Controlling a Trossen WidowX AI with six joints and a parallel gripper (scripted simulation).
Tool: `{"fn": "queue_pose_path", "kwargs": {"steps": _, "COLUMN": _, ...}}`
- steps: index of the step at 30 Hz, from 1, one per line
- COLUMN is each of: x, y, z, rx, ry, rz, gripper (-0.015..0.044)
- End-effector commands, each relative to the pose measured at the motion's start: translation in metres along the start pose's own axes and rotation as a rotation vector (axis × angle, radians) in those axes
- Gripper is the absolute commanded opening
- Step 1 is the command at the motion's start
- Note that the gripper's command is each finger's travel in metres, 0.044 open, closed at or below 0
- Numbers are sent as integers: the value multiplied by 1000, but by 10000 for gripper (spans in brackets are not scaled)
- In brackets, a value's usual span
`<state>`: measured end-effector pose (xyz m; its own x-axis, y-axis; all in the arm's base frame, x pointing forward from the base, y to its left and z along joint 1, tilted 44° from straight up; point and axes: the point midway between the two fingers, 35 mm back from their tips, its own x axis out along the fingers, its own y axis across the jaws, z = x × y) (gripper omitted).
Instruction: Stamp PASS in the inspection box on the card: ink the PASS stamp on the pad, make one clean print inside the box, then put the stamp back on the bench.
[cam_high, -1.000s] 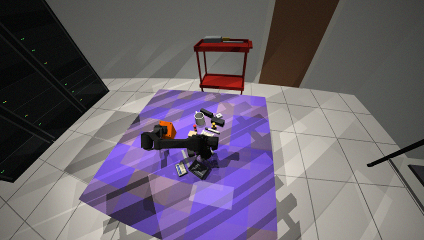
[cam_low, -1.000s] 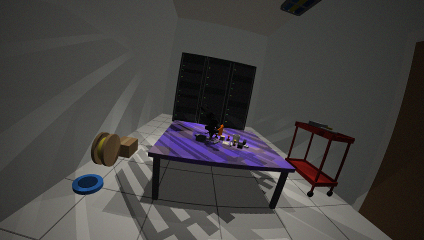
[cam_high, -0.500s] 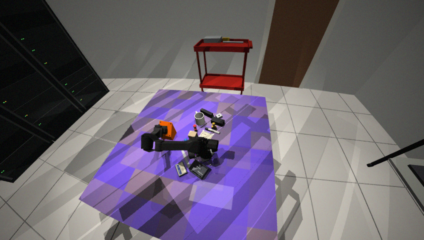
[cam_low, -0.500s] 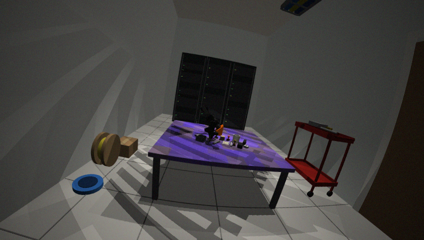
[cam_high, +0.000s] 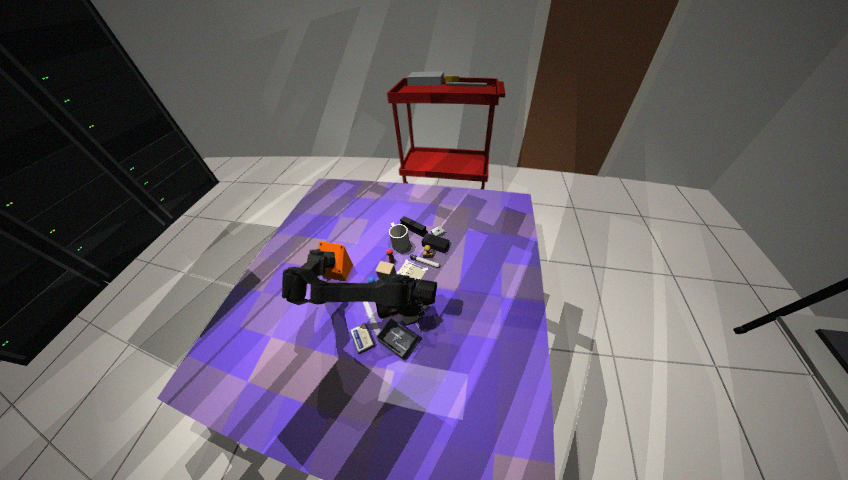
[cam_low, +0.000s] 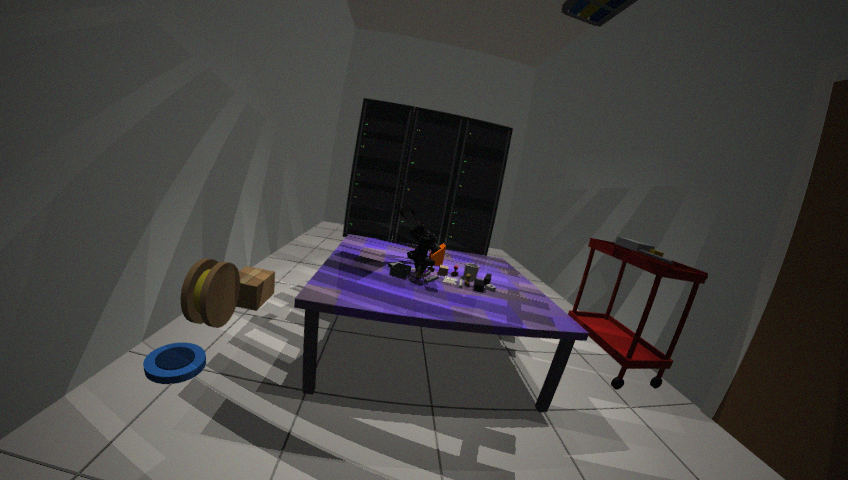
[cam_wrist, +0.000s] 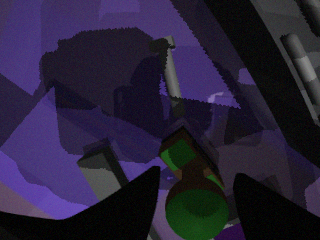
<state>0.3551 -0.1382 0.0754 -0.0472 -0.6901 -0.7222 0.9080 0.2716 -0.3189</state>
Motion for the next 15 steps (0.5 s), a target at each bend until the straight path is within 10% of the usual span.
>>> {"fn": "queue_pose_path", "kwargs": {"steps": 1, "x": 0, "y": 0, "z": 0, "rx": 0, "ry": 0, "rz": 0, "gripper": 252}}
{"fn": "queue_pose_path", "kwargs": {"steps": 15, "x": -116, "y": 0, "z": -1, "rx": -6, "ry": 1, "rz": -3, "gripper": 252}}
